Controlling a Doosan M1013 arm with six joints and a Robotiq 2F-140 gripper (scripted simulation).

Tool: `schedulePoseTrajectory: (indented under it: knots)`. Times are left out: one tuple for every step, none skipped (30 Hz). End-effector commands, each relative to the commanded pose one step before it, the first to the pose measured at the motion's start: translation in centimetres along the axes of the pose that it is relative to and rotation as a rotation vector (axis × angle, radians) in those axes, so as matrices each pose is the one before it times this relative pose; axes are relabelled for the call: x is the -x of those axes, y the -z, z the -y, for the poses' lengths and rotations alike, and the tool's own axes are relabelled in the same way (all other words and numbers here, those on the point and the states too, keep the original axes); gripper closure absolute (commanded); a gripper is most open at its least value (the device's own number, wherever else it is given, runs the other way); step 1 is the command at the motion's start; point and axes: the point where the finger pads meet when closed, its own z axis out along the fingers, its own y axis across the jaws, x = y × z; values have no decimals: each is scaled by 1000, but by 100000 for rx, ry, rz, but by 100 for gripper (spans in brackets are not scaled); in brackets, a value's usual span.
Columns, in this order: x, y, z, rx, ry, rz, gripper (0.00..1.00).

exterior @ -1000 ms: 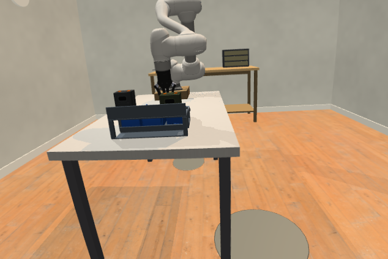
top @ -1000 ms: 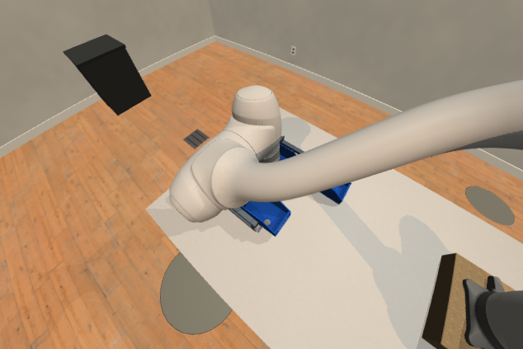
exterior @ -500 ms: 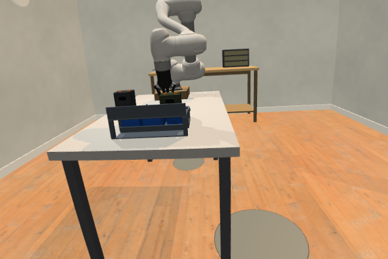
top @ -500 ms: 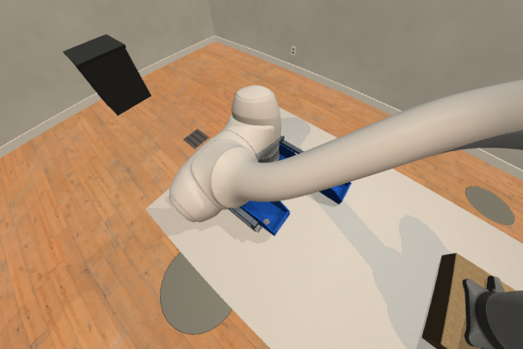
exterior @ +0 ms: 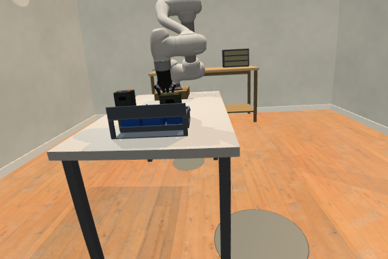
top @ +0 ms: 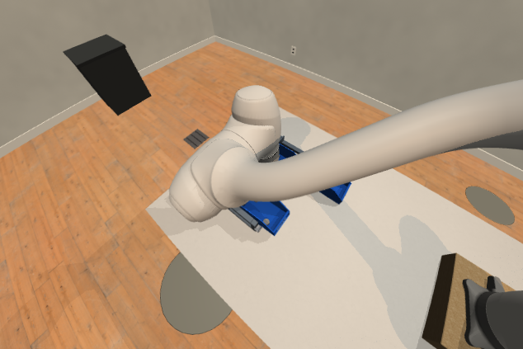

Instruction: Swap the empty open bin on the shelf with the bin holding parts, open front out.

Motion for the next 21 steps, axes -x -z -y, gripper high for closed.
schedulePoseTrajectory:
  knots:
    - [-1,22,4,-19,5,-22,90]
    - [-3,0,0,0,0,-4,90]
    - [-5,0,0,0,0,-7,90]
    - [-8,0,0,0,0,-10,90]
    - [-10,0,0,0,0,-13,90]
    - [0,0,0,0,0,0,90]
    - [0,0,0,0,0,0,90]
    - [-13,1,0,0,0,-17,90]
    - [-16,1,0,0,0,-21,90]
    - [-19,1,0,0,0,-25,90]
    - [-23,1,0,0,0,-29,90]
    - [-26,1,0,0,0,-33,90]
    - [-29,1,0,0,0,-38,90]
    - [-33,1,0,0,0,-42,90]
    - [-36,2,0,0,0,-46,90]
    - [-39,2,0,0,0,-50,90]
    - [-42,2,0,0,0,-54,90]
    - [-45,2,0,0,0,-58,90]
    - [-48,2,0,0,0,-62,90]
    - [-51,2,0,0,0,-65,90]
    - [-53,2,0,0,0,-68,90]
